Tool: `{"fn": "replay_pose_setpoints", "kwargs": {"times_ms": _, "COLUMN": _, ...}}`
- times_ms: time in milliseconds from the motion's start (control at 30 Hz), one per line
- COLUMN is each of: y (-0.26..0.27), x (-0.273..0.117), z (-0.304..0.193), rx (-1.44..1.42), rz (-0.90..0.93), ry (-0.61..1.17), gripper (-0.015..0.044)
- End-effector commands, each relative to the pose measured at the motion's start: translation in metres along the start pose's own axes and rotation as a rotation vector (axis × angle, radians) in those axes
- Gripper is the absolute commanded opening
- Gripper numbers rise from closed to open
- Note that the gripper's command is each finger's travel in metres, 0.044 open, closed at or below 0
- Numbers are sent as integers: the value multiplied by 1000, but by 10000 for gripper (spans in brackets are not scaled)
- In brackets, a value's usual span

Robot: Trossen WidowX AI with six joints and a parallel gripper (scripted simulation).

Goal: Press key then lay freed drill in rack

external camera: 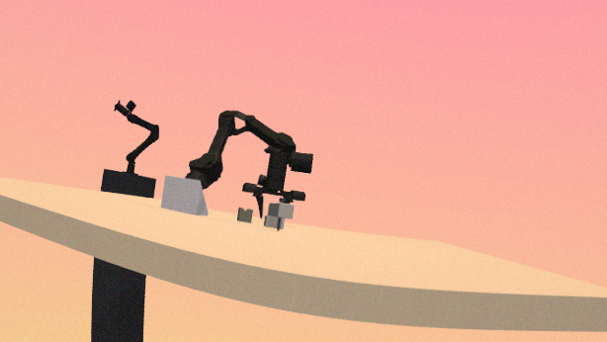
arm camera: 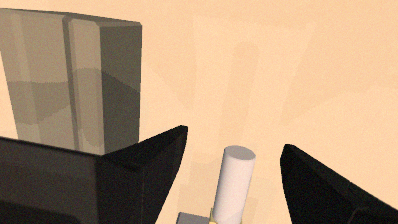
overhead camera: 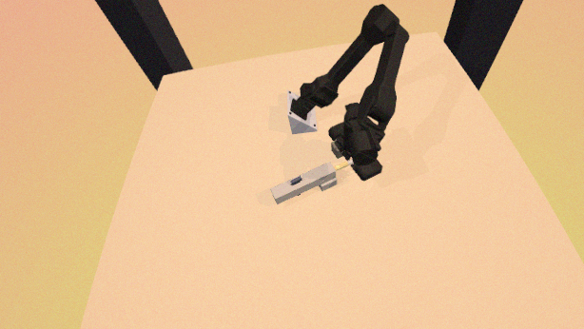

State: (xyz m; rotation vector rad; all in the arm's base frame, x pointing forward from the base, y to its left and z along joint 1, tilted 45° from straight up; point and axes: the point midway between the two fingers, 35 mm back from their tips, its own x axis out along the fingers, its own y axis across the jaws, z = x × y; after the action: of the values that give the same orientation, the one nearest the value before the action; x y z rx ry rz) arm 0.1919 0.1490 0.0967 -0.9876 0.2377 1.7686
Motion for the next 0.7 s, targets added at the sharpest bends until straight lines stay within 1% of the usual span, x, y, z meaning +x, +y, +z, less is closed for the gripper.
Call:
{"fn": "replay_pose_setpoints", "kwargs": {"times_ms": 0, "y": 0, "x": 0, "z": -1, "rx": -3, "rz": -1, "ry": 0, "gripper": 341}}
{"fn": "replay_pose_setpoints", "kwargs": {"times_ms": 133, "y": 0, "x": 1, "z": -4, "rx": -2, "rz": -2, "ry": -1, "gripper": 440}}
{"fn": "replay_pose_setpoints", "kwargs": {"times_ms": 667, "y": -1, "x": 4, "z": -11, "rx": -2, "rz": -2, "ry": -1, "gripper": 440}}
